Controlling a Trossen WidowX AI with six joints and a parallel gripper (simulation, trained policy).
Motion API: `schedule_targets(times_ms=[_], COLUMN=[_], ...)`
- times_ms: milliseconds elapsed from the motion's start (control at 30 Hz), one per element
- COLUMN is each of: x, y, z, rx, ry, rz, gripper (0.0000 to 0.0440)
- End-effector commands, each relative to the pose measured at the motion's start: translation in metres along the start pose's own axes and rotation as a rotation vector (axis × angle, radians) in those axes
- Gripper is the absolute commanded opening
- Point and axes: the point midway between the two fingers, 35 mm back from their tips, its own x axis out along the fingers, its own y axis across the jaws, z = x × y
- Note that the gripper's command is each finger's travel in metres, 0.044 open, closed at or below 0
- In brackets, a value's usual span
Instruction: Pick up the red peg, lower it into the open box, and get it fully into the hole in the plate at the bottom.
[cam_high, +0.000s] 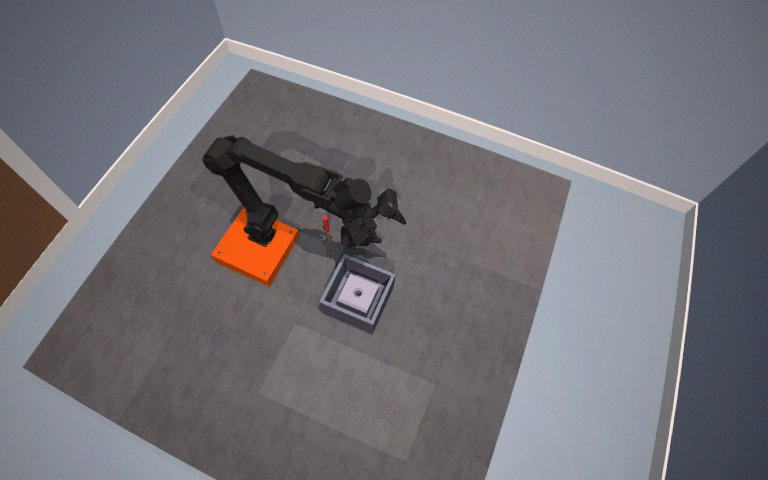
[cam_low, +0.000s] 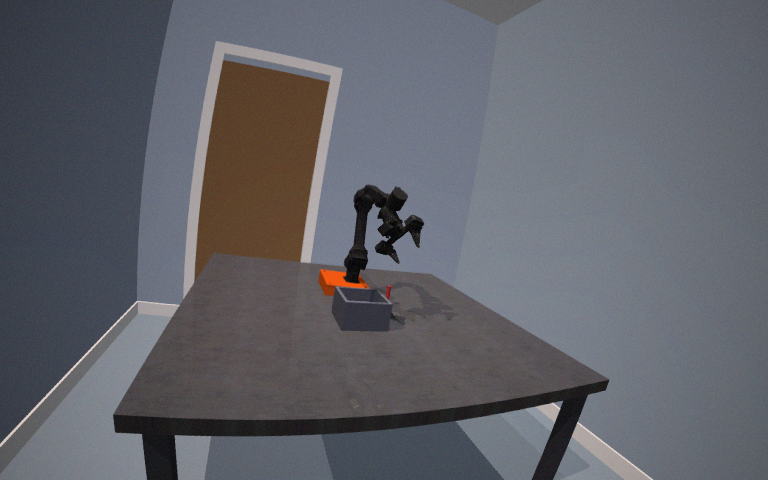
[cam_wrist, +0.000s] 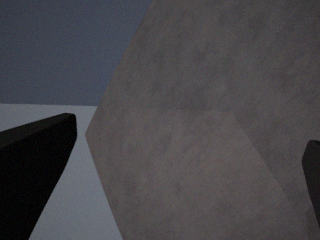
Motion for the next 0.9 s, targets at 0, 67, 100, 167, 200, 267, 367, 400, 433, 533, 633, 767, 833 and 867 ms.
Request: schedule_targets(times_ms=[0,67,100,167,200,267,367,400,433,533,633,767,833,867], x=[-0.004,-0.006,-0.007,-0.010,-0.012,-0.016,-0.022,-0.025,-0.027,-0.034,-0.040,-0.043,-0.042,-0.041], y=[-0.023,-0.035,-0.041,-0.054,-0.060,-0.073,-0.093,-0.100,-0.106,-0.125,-0.142,-0.160,-0.168,-0.171], z=[-0.033,-0.048,-0.055,-0.068,-0.074,-0.086,-0.102,-0.107,-0.112,-0.126,-0.138,-0.150,-0.154,-0.157], rx=[0.025,0.037,0.043,0.054,0.059,0.067,0.077,0.079,0.080,0.080,0.075,0.061,0.053,0.049], ry=[0.054,0.078,0.089,0.109,0.118,0.134,0.153,0.158,0.163,0.172,0.176,0.178,0.178,0.178], rz=[-0.124,-0.186,-0.217,-0.281,-0.314,-0.379,-0.478,-0.512,-0.546,-0.640,-0.722,-0.799,-0.824,-0.833], gripper=[0.0440,0.0440,0.0440,0.0440,0.0440,0.0440,0.0440,0.0440,0.0440,0.0440,0.0440,0.0440,0.0440,0.0440])
